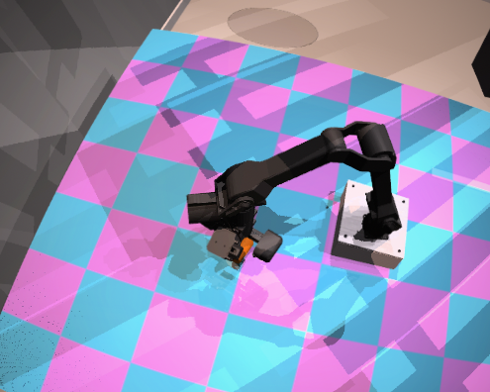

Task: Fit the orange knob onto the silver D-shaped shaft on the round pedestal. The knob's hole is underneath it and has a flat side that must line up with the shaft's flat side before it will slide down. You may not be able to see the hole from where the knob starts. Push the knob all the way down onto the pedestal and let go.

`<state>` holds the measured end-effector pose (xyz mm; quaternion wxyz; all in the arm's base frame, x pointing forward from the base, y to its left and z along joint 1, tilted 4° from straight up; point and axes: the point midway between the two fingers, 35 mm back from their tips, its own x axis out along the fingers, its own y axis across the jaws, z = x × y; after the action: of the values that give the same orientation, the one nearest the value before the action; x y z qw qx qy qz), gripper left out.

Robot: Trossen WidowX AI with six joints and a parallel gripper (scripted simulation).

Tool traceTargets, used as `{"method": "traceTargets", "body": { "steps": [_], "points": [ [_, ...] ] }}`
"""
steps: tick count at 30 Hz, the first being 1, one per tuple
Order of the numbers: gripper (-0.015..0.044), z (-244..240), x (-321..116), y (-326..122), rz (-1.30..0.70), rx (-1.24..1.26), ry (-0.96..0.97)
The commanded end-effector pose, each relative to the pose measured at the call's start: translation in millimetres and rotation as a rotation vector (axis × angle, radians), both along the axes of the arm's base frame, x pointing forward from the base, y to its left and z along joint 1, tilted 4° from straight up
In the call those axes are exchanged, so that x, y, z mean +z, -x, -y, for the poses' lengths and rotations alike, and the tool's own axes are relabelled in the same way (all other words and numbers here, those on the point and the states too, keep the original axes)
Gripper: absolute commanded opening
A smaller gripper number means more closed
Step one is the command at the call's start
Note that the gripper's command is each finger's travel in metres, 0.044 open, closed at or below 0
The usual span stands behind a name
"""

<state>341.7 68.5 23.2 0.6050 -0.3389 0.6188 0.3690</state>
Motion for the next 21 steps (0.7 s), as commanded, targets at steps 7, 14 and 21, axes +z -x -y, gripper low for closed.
{"method": "traceTargets", "body": {
  "steps": [7,14,21],
  "points": [
    [0.0440,5.2,-22.5,1.4,0.009,0.007,0.005],
    [0.0440,4.9,-31.5,1.1,0.009,0.007,0.005],
    [0.0440,4.7,-43.0,1.0,0.009,0.007,0.005]
  ]
}}
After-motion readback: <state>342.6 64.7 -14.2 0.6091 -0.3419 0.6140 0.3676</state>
